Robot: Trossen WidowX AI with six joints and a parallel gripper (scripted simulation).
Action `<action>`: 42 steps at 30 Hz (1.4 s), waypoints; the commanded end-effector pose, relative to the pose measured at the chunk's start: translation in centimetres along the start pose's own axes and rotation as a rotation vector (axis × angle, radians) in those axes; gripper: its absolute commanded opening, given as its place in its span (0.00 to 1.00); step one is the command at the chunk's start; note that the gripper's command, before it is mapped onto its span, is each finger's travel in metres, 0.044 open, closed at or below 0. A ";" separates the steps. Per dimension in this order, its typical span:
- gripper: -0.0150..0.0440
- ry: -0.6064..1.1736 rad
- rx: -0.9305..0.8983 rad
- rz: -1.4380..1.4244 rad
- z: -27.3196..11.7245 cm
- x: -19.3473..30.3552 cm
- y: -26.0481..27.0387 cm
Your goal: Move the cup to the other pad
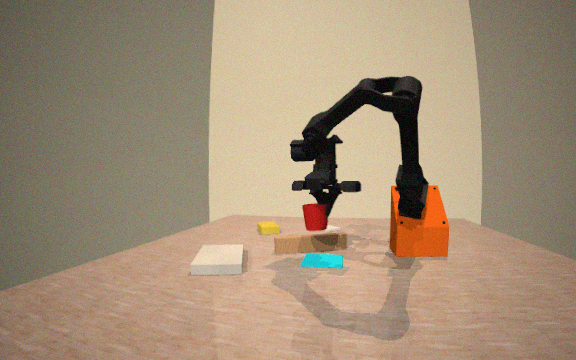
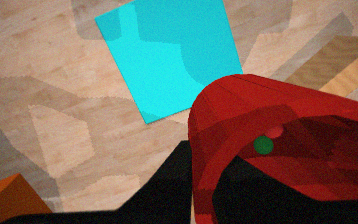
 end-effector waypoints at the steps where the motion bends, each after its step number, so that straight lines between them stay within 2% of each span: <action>1: 0.25 -0.004 -0.002 0.006 0.0 -0.5 0.8; 25: 0.25 -0.005 -0.004 0.007 0.0 -3.0 4.3; 42: 0.25 -0.004 -0.003 0.007 1.7 -3.1 4.2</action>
Point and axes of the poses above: the point midway between the two fingers, 35 mm back from their tips, its own z axis out along the fingers, its own y axis across the jaws, x = y × z, the point moved 7 cm from there along -z, back along the fingers, and after that the axes turned 8 degrees about z, right-handed, at the moved point
